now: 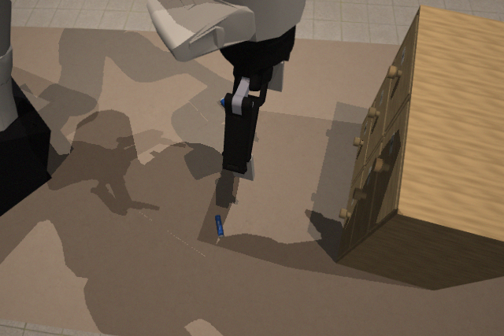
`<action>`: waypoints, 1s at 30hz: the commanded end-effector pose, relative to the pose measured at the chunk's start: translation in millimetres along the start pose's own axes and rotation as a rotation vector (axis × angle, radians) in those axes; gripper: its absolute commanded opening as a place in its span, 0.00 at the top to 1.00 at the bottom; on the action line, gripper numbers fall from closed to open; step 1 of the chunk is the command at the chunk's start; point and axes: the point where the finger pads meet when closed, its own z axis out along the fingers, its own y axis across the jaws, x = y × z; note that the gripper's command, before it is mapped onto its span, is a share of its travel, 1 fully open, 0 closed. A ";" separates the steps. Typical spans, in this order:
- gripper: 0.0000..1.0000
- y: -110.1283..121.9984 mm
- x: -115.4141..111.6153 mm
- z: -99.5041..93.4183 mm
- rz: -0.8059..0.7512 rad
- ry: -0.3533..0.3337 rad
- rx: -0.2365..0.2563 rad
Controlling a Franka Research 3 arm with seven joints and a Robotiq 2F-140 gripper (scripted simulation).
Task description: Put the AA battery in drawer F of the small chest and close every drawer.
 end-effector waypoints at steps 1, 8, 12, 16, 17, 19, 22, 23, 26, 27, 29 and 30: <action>0.00 -0.2 -1.3 -0.2 -0.003 -0.007 -0.002; 0.00 -0.3 -2.5 0.9 -0.003 -0.022 -0.001; 0.00 -0.4 -4.1 2.3 -0.002 -0.041 -0.001; 0.00 -0.4 -4.1 2.3 -0.002 -0.041 -0.001; 0.00 -0.4 -4.1 2.3 -0.002 -0.041 -0.001; 0.00 -0.4 -4.1 2.3 -0.002 -0.041 -0.001; 0.00 -0.4 -4.1 2.3 -0.002 -0.041 -0.001; 0.00 -0.6 -5.9 3.9 -0.001 -0.065 0.000; 0.00 -0.6 -5.9 3.9 -0.001 -0.065 0.000; 0.00 -0.6 -5.9 3.9 -0.001 -0.065 0.000; 0.00 -0.6 -5.9 3.9 -0.001 -0.065 0.000; 0.00 -0.6 -5.9 3.9 -0.001 -0.065 0.000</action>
